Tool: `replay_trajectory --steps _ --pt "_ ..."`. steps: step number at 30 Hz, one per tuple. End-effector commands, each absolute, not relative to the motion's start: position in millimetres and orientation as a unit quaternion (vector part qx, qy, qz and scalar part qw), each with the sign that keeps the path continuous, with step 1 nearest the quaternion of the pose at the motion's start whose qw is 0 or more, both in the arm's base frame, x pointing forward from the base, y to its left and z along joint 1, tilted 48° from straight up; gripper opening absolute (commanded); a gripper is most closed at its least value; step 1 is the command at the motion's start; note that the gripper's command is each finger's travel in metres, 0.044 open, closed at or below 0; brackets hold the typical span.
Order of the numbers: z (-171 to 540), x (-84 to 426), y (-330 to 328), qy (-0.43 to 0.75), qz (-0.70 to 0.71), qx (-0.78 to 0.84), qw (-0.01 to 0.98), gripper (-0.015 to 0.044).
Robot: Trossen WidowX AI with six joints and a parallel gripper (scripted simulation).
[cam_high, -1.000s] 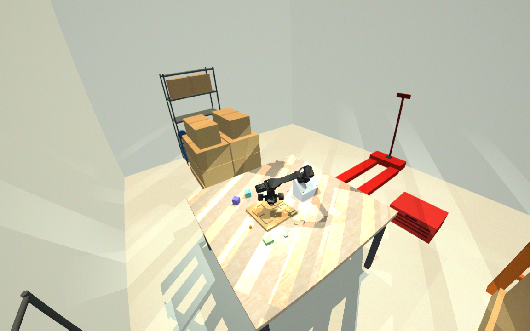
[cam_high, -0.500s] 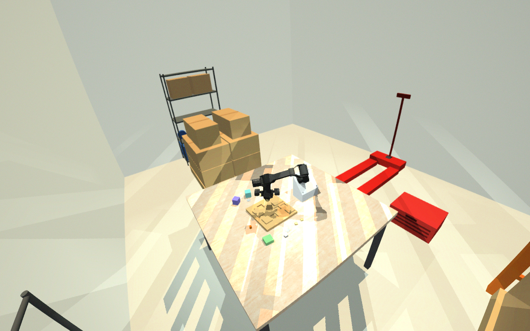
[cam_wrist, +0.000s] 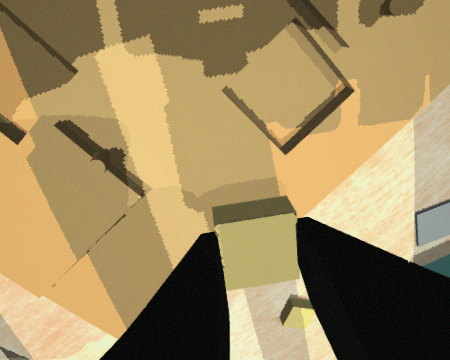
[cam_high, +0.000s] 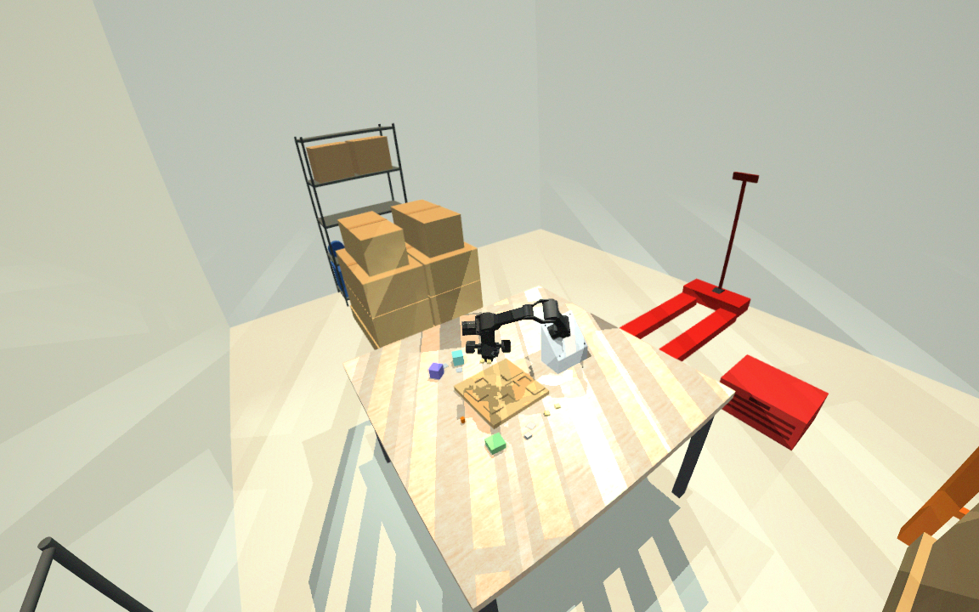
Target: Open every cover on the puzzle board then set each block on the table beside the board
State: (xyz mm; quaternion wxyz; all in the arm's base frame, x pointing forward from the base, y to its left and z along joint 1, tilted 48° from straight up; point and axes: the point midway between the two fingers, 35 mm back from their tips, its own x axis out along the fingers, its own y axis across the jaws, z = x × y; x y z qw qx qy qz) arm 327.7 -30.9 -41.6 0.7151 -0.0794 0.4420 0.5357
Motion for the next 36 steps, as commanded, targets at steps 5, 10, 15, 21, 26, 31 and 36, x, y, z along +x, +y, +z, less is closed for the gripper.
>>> replay_trajectory --steps 5,10,15,21,26,31,36 --pt "-63.4 317.7 -55.7 0.444 0.533 -0.085 0.716 0.0080" --pt "-76.4 309.5 -68.1 0.445 0.533 -0.085 0.715 0.0080" --pt "-89.3 300.2 -79.8 0.445 0.534 -0.084 0.714 0.0080" --pt "-104.8 287.7 -92.7 0.444 0.536 -0.083 0.713 0.0080" --pt "-117.7 276.2 -102.5 0.443 0.538 -0.081 0.713 0.0080" --pt "-130.6 263.5 -111.4 0.440 0.541 -0.079 0.712 0.0080" --pt "-143.5 249.8 -119.1 0.437 0.544 -0.077 0.712 0.0080"
